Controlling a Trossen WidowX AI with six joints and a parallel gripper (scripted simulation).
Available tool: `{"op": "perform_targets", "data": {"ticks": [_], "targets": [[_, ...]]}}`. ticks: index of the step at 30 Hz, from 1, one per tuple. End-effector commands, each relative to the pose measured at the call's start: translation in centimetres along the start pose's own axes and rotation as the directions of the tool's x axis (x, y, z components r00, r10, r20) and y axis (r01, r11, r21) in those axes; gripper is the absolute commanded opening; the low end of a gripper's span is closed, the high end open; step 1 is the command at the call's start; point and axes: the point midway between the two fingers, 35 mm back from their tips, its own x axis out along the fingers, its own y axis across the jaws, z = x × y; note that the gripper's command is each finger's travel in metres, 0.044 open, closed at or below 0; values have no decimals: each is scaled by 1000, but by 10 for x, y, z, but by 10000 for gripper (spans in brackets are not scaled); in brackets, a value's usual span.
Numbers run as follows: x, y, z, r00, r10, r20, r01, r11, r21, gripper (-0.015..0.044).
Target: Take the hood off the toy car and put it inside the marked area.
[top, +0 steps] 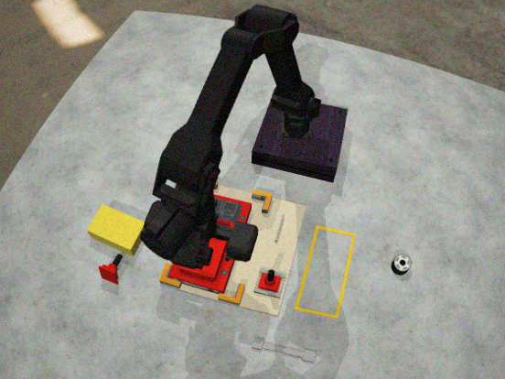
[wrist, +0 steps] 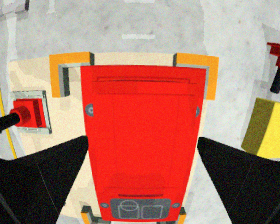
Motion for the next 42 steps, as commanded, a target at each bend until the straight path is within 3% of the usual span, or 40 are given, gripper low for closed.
{"op": "perform_targets", "data": {"ticks": [1, 12, 16, 25, 35, 42], "targets": [[3, 0, -1, 1000, -1, -3, 1, 1000, -3, 440], [9, 0, -1, 1000, -1, -3, 1, 1000, -3, 440], [6, 0, 0, 1000, 0, 0, 0, 1000, 0, 335], [6, 0, 0, 1000, 0, 0, 0, 1000, 0, 275], [1, 0, 0, 1000, 0, 0, 0, 1000, 0, 12], [-4, 0, 0, 1000, 0, 0, 0, 1000, 0, 0]]}}
